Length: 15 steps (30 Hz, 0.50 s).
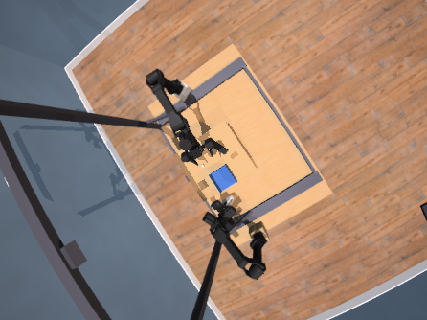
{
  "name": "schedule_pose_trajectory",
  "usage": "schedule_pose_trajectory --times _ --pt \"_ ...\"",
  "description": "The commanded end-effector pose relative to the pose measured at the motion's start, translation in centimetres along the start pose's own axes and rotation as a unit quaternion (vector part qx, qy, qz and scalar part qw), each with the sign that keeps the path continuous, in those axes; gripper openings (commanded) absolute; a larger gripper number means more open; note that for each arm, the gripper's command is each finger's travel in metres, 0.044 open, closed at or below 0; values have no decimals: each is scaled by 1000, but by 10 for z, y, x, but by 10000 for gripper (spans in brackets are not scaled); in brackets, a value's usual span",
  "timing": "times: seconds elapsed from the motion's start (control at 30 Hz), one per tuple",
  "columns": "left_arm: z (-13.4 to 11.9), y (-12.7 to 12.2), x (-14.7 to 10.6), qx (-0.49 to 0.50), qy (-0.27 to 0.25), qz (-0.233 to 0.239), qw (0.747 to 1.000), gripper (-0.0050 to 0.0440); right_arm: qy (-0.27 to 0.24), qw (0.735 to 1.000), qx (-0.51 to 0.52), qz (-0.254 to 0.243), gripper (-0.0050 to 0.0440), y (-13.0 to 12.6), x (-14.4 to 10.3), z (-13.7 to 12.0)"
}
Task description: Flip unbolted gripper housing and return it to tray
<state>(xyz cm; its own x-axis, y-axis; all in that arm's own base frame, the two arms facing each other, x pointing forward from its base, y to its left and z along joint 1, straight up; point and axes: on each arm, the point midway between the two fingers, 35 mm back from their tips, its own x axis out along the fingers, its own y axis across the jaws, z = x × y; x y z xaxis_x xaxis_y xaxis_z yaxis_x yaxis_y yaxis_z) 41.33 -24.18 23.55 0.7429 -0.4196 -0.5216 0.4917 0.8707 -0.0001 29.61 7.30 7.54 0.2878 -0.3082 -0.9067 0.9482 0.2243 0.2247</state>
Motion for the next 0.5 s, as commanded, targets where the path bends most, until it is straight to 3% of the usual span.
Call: schedule_pose_trajectory --times 0.0,0.47 --pt "12 0 -8 -1 -17 2 1000 440 -3 1000 9 2 118 5 -5 5" --pt "12 0 -8 -1 -17 2 1000 440 -12 999 14 -28 118 -1 -4 16"
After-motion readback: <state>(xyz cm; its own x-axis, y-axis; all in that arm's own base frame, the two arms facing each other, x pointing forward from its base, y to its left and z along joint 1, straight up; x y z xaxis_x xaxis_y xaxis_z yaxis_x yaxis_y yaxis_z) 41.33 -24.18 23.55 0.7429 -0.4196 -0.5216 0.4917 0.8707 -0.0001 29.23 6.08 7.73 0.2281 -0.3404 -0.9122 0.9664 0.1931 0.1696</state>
